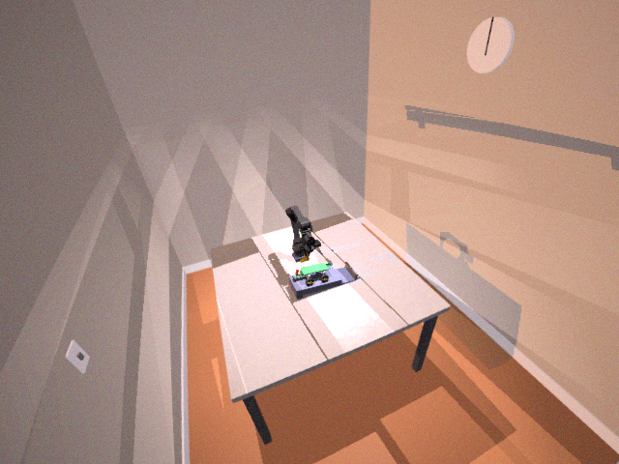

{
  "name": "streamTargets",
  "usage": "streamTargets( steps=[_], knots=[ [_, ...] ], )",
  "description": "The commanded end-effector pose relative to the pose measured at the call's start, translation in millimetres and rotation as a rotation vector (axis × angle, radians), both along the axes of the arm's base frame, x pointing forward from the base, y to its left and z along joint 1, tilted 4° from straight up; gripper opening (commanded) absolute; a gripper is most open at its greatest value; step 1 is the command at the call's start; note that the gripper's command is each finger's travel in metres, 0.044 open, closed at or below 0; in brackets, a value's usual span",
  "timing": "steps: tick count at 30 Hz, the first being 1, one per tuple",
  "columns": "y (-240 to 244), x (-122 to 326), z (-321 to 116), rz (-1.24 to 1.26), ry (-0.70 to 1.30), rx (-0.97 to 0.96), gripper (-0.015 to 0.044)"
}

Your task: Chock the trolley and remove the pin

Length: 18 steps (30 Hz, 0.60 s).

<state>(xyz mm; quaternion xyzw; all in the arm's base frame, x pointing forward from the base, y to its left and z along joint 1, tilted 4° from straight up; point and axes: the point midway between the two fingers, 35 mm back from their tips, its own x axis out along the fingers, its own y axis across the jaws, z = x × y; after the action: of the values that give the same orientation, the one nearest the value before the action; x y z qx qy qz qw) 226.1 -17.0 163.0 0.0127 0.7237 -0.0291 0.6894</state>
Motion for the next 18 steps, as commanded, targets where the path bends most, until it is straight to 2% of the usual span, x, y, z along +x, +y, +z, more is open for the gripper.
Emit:
streamTargets(
  steps=[1, 18],
  knots=[
    [14.6, 4.7, -1.0, -0.002, -0.006, 0.005, 0.0],
    [78.9, 21.2, -9.6, -0.002, -0.007, 0.011, 0.0]
  ],
)
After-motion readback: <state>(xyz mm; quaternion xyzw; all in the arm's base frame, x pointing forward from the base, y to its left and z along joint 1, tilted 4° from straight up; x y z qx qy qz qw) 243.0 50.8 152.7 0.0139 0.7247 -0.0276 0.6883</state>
